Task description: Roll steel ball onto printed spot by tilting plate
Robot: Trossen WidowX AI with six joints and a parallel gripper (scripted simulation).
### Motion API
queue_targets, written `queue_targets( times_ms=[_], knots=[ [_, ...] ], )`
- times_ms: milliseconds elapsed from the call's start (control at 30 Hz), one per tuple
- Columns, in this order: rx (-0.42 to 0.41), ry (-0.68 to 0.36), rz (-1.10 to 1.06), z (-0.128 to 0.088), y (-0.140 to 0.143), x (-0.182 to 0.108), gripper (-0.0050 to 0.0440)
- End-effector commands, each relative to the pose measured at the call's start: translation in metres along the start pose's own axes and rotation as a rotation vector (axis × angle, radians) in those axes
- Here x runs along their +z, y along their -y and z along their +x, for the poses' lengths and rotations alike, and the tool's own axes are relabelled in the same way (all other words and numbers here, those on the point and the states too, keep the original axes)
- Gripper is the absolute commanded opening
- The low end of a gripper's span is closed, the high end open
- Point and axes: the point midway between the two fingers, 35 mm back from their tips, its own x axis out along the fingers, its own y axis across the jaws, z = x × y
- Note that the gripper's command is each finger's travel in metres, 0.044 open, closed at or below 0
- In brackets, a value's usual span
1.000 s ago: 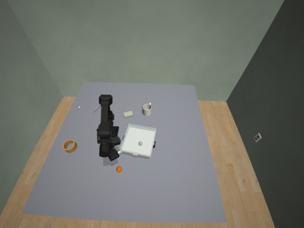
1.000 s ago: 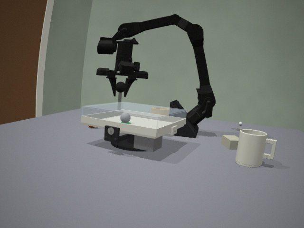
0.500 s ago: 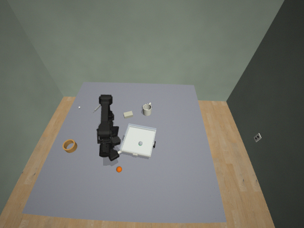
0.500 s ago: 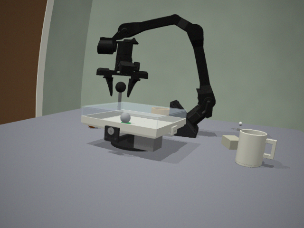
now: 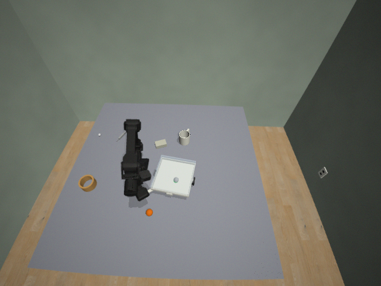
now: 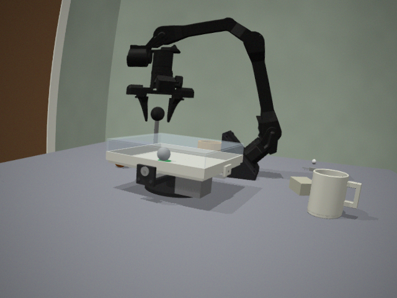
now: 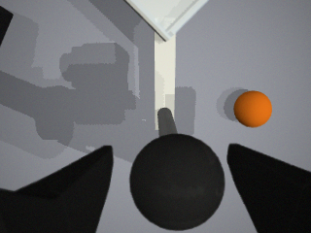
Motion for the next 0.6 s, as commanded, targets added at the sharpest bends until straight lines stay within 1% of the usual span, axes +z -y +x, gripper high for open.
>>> queue_targets(
  times_ms=[0,467,567],
  knots=[
    [-0.002,-0.004,-0.002,-0.005,0.001,-0.001,0.0300],
    [-0.002,-0.004,-0.002,-0.028,0.001,-0.001,0.0300],
    [-0.002,-0.004,-0.002,-0.030,0.001,-0.001,0.0300]
  ],
)
